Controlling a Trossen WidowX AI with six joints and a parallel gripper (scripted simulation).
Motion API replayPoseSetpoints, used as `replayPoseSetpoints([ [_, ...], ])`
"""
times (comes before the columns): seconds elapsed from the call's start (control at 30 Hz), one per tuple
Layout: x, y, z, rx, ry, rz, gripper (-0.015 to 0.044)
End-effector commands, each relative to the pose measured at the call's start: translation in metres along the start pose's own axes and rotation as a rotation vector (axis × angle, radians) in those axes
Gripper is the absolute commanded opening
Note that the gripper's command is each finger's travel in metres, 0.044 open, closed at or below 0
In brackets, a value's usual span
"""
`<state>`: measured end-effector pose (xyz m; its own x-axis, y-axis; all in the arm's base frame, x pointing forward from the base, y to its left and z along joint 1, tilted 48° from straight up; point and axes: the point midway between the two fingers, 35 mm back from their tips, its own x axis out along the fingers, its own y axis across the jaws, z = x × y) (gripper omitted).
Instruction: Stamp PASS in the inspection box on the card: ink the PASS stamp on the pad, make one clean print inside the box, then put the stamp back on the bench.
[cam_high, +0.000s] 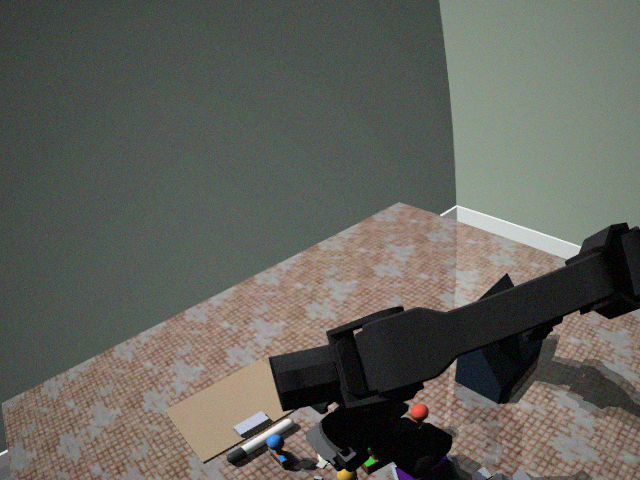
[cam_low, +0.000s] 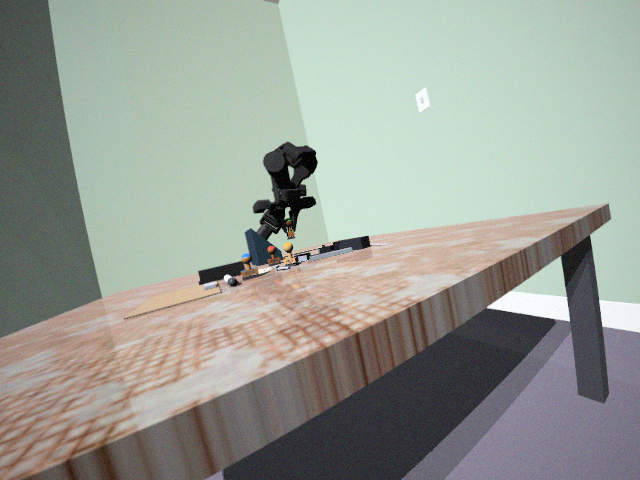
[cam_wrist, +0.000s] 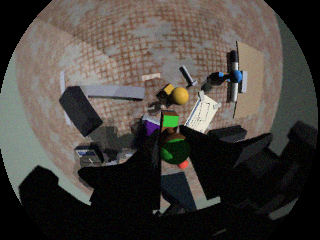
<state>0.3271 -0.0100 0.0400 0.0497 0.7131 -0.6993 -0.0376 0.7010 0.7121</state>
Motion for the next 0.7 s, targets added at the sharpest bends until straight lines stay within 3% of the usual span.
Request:
replayPoseSetpoints([
  [0.0, 0.000, 0.029, -0.001, 0.003, 0.001, 0.006, 0.0000],
  [0.43, -0.001, 0.111, -0.017, -0.002, 0.005, 0.031, 0.0000],
  [0.67, 0.000, 0.115, -0.018, -0.002, 0.005, 0.032, 0.0000],
])
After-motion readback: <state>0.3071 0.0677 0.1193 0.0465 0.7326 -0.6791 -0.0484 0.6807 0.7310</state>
